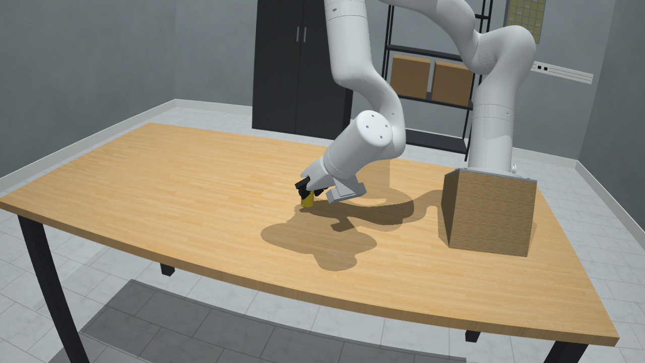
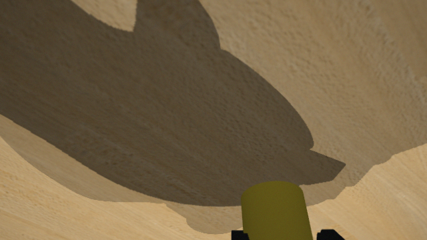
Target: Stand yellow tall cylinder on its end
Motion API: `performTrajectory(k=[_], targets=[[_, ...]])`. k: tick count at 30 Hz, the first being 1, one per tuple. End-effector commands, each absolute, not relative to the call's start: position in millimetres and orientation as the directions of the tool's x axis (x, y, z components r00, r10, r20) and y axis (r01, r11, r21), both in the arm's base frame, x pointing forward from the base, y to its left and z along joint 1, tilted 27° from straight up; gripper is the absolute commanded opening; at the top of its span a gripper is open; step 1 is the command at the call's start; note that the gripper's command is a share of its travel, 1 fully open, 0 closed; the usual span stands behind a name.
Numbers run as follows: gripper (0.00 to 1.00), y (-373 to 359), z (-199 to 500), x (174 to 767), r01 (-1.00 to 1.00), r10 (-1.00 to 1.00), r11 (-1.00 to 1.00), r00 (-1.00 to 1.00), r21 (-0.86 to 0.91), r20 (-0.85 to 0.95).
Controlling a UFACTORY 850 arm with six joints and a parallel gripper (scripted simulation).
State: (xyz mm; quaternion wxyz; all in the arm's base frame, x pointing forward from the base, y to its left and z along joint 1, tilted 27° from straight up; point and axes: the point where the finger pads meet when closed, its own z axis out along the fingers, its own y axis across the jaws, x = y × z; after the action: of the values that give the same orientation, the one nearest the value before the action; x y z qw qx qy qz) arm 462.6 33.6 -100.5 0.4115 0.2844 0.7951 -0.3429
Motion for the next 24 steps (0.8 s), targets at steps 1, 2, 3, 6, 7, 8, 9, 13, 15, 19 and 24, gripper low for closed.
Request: performTrajectory(k=[1, 2, 3, 6, 7, 8, 9, 13, 15, 19, 24], targets=[[0.34, 34.0, -100.4, 463.3, 0.735, 0.170, 0.604, -0.498, -0.310, -0.850], [0.34, 34.0, -100.4, 463.3, 0.735, 0.170, 0.604, -0.498, -0.310, -0.850], [0.34, 34.0, -100.4, 463.3, 0.735, 0.170, 0.604, -0.498, -0.310, -0.850], [0.34, 34.0, -100.4, 463.3, 0.735, 0.170, 0.604, -0.498, -0.310, -0.850], [0.34, 34.0, -100.4, 463.3, 0.735, 0.170, 0.604, -0.498, -0.310, -0.850], [0.34, 34.0, -100.4, 463.3, 0.735, 0.170, 0.604, -0.498, -0.310, -0.850], [0.34, 34.0, -100.4, 463.3, 0.735, 0.170, 0.604, -0.498, -0.310, -0.850], [1.00, 34.0, -100.4, 463.3, 0.735, 0.170, 0.604, -0.498, -0.310, -0.850], [1.00, 34.0, -100.4, 463.3, 0.735, 0.170, 0.604, -0.498, -0.310, -0.850], [1.00, 34.0, -100.4, 463.3, 0.735, 0.170, 0.604, -0.498, -0.310, -0.850], [1.00, 34.0, -100.4, 463.3, 0.735, 0.170, 0.604, -0.498, -0.310, -0.850]])
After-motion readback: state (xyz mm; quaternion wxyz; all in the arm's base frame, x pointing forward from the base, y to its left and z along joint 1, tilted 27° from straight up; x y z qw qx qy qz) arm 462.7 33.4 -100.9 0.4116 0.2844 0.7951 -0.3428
